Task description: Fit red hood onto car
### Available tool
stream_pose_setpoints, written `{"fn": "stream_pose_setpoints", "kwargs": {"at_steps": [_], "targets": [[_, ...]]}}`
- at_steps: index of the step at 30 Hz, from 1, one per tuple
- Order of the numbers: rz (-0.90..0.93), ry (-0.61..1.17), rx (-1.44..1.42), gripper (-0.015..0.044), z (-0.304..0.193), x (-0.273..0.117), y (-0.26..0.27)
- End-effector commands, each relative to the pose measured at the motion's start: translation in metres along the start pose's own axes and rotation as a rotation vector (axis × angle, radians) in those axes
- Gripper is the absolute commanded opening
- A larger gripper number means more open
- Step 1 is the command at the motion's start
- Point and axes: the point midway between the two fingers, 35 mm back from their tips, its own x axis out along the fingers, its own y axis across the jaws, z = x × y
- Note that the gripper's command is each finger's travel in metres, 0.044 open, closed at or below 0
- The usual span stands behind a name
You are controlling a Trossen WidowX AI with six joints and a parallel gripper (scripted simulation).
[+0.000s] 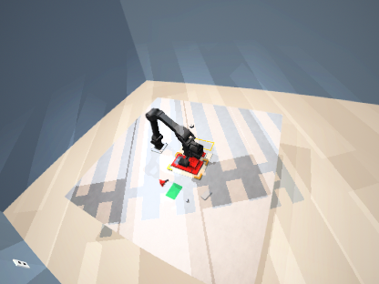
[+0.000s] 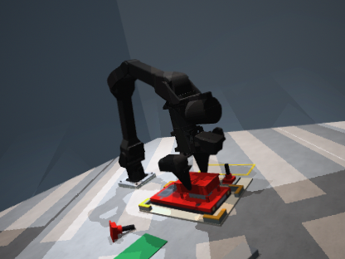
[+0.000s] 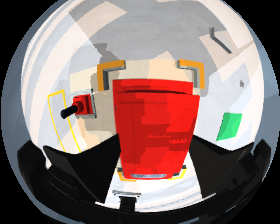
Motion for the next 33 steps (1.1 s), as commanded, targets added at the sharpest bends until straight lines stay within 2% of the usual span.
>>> {"fn": "stream_pose_setpoints", "kwargs": {"at_steps": [1,33], "targets": [[0.004,-0.004,-0.001,0.0000,0.0010,-0.0002,0.0006],[0.004,-0.004,-0.001,0.0000,0.0010,0.0092,0.0005]]}}
